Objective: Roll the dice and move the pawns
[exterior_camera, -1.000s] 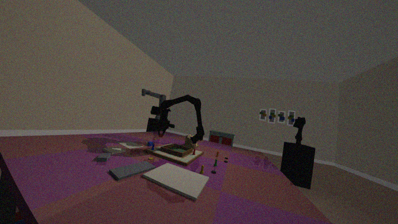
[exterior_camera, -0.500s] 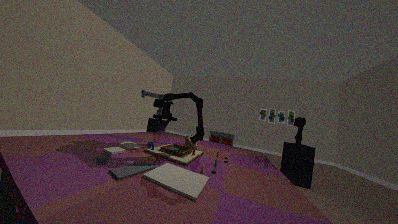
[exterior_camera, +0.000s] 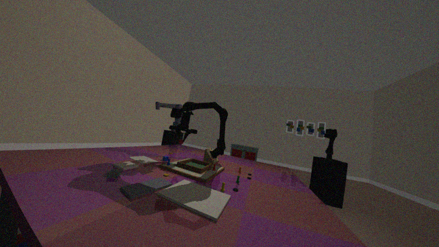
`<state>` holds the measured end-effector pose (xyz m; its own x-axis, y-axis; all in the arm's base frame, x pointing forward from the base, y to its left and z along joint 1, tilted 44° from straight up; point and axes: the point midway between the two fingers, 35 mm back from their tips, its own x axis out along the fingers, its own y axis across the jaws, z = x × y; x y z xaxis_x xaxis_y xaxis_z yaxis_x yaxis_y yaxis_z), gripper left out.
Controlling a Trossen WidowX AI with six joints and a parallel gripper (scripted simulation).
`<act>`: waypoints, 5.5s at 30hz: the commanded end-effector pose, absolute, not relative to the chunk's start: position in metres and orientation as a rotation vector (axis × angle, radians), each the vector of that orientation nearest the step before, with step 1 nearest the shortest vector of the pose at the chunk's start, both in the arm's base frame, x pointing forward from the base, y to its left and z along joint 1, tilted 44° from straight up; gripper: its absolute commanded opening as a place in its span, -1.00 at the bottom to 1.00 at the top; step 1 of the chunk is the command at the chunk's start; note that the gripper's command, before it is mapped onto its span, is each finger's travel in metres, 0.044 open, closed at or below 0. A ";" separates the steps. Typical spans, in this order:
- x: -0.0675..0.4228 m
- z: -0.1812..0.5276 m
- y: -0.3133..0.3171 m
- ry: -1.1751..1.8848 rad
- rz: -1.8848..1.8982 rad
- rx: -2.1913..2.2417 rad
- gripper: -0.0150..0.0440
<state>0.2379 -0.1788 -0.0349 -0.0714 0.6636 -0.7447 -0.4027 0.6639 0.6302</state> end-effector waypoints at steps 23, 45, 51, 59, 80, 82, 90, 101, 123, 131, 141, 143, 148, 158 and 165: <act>0.266 0.003 -0.119 1.663 0.332 0.801 -0.49; 0.277 0.031 -0.066 1.789 -0.199 1.266 -0.49; 0.278 0.038 -0.051 1.806 -0.354 1.388 -0.49; 0.277 0.048 -0.031 1.817 -0.567 1.547 -0.49; 0.267 0.042 -0.016 1.656 -0.945 1.329 -0.49; 0.267 0.041 -0.016 1.609 -0.986 1.281 -0.49; 0.267 0.039 -0.017 1.375 -1.110 1.132 -0.49; 0.273 0.056 -0.018 1.183 -1.158 1.071 -0.49; 0.276 0.091 -0.019 1.183 -1.158 1.071 -0.49; 0.276 0.091 -0.019 1.183 -1.158 1.071 -0.49; 0.276 0.089 -0.018 1.194 -1.154 1.071 -0.49; 0.276 0.089 -0.018 1.194 -1.154 1.071 -0.49; 0.276 0.089 -0.018 1.194 -1.154 1.071 -0.14; 0.279 0.118 -0.046 1.183 -1.159 1.070 0.75; 0.274 0.092 -0.039 1.452 -1.068 1.178 1.00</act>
